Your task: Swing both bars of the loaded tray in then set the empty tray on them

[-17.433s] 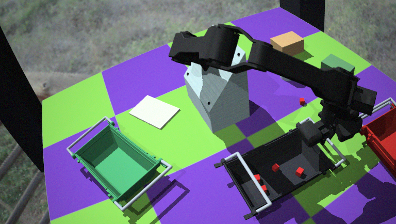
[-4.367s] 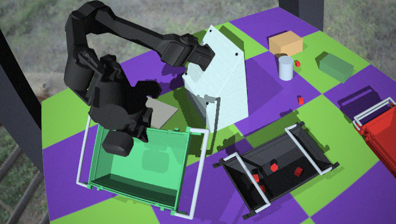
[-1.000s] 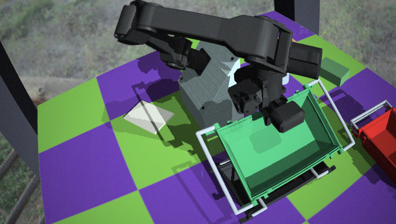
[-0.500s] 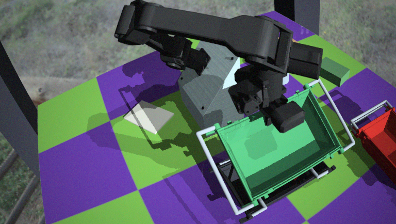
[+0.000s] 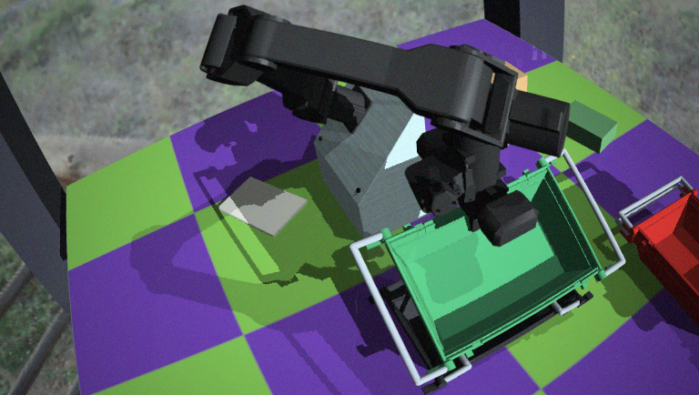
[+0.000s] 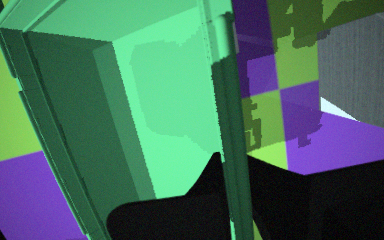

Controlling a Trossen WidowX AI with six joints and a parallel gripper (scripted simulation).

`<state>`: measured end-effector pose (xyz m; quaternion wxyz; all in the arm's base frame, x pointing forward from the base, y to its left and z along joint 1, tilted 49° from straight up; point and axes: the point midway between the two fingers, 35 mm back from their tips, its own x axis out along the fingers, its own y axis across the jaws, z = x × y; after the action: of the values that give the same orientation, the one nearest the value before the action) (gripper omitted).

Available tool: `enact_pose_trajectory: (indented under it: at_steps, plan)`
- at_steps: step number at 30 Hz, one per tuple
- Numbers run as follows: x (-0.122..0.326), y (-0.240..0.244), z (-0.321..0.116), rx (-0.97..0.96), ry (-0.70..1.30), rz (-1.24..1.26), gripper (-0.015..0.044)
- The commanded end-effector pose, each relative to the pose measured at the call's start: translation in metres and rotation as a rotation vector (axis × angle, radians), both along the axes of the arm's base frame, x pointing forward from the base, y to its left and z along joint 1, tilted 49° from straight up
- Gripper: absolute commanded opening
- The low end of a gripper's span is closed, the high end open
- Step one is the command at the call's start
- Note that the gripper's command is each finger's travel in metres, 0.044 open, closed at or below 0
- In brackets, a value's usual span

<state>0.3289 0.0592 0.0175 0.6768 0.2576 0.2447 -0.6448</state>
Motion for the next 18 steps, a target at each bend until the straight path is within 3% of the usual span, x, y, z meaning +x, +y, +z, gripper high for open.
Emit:
enact_pose_trajectory:
  at_steps: [1,18]
  plan:
    - [0.002,-0.004,-0.005,-0.005,-0.006,0.017,0.0]
    - [0.003,-0.03,-0.027,-0.008,-0.006,0.016,0.0]
